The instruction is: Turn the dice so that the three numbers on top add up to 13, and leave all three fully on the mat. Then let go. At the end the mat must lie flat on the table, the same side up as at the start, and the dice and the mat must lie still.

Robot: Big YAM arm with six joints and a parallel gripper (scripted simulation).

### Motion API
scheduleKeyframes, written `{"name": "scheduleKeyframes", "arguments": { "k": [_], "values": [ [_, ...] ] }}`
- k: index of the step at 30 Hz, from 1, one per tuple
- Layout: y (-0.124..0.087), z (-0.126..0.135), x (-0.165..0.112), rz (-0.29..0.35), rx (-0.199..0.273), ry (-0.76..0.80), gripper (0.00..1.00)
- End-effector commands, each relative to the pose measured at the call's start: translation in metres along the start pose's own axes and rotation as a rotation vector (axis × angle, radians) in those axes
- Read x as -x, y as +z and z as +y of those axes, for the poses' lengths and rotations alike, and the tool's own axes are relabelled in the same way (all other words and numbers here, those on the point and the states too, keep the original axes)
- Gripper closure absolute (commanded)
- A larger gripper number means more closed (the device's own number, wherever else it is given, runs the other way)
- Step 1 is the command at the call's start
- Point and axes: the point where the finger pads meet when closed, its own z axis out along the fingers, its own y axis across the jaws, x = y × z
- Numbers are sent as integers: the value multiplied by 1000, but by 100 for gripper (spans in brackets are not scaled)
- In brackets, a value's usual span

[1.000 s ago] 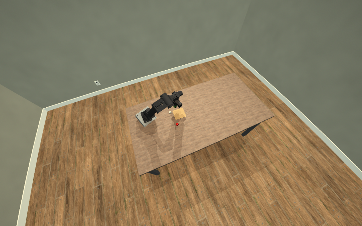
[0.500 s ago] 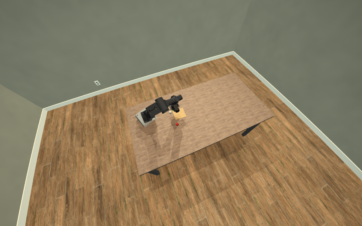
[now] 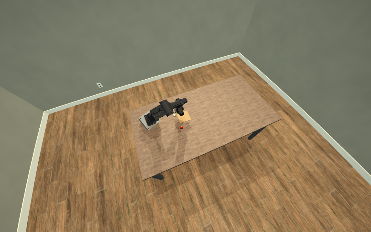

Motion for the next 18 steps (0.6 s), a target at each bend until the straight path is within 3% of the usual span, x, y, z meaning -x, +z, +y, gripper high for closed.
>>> {"name": "scheduleKeyframes", "arguments": {
  "k": [1, 18],
  "values": [
    [17, -6, 1, -3, -21, -14, 80],
    [83, -2, 2, -4, -13, -9, 80]
  ]
}}
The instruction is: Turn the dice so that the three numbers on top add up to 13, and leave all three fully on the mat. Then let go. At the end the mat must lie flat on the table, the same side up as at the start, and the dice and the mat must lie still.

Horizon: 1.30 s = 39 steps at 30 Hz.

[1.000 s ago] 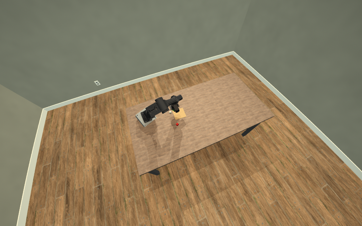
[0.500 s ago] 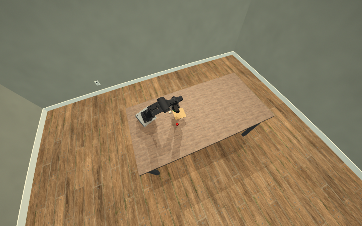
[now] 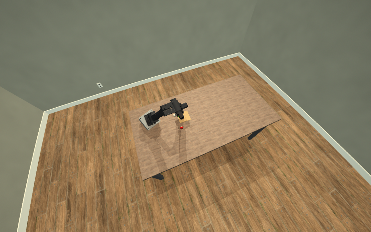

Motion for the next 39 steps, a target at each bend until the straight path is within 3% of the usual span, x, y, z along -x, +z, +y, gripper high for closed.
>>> {"name": "scheduleKeyframes", "arguments": {
  "k": [1, 39],
  "values": [
    [14, 3, 1, -1, 1, -21, 80],
    [23, 2, -1, -1, -1, -29, 80]
  ]
}}
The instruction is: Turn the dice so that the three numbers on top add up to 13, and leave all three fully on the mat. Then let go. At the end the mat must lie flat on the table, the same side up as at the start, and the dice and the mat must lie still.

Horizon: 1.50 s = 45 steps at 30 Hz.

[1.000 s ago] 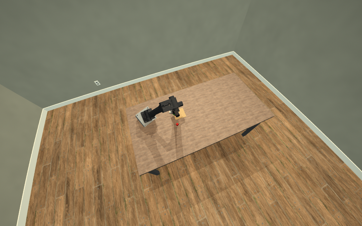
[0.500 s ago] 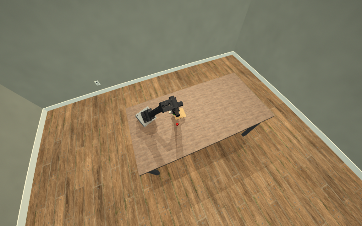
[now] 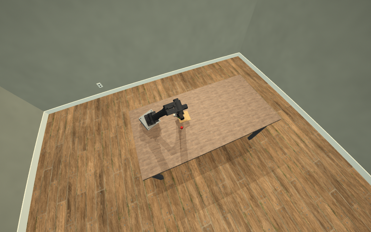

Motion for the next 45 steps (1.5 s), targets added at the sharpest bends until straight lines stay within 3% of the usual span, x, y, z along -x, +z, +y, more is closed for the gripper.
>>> {"name": "scheduleKeyframes", "arguments": {
  "k": [1, 45],
  "values": [
    [5, 2, -1, 0, -3, -8, 80],
    [6, -2, 1, 0, -7, -13, 80]
  ]
}}
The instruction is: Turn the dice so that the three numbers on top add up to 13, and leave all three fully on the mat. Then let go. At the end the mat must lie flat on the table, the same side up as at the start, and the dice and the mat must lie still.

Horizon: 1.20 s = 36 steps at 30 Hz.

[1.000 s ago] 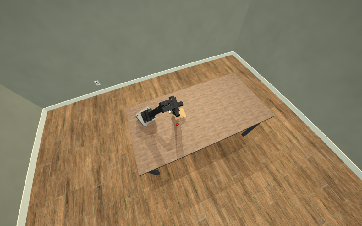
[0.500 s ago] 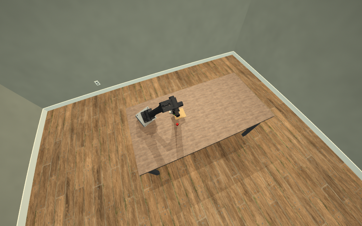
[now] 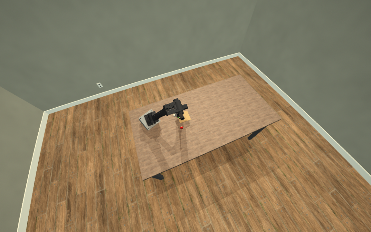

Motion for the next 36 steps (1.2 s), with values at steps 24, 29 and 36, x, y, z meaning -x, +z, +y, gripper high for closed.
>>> {"name": "scheduleKeyframes", "arguments": {
  "k": [24, 29, 36],
  "values": [
    [6, -4, 1, 0, -10, -5, 80],
    [6, -4, 1, 0, -10, -5, 80],
    [6, -4, 1, 0, -10, -5, 80]
  ]
}}
